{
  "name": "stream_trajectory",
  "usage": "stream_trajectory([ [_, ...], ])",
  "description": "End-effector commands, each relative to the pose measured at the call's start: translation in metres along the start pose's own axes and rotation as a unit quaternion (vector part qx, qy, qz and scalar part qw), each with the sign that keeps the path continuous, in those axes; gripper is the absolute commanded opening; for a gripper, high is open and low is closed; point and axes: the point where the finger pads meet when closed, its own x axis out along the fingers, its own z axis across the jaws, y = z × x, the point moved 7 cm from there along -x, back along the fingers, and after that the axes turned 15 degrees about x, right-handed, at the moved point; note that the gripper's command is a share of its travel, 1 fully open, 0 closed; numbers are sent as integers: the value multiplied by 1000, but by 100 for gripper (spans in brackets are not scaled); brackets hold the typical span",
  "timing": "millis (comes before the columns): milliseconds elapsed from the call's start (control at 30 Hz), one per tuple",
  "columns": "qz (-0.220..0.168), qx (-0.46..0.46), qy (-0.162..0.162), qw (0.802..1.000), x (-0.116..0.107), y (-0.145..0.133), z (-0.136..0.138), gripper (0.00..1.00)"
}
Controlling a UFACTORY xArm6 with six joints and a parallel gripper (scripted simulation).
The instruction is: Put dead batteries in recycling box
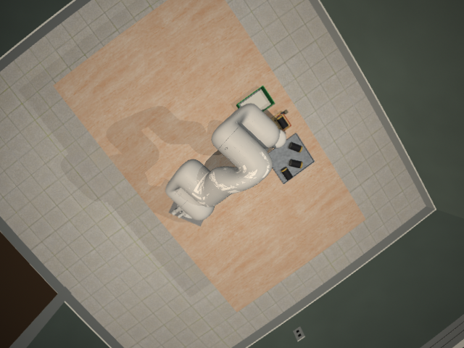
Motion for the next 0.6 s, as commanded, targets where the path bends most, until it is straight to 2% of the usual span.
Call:
stream_trajectory([
  [0,0,0,-1,1000,-1,0,1,51],
  [367,0,0,-1,1000,-3,0,1,51],
  [567,0,0,-1,1000,-19,0,1,51],
])
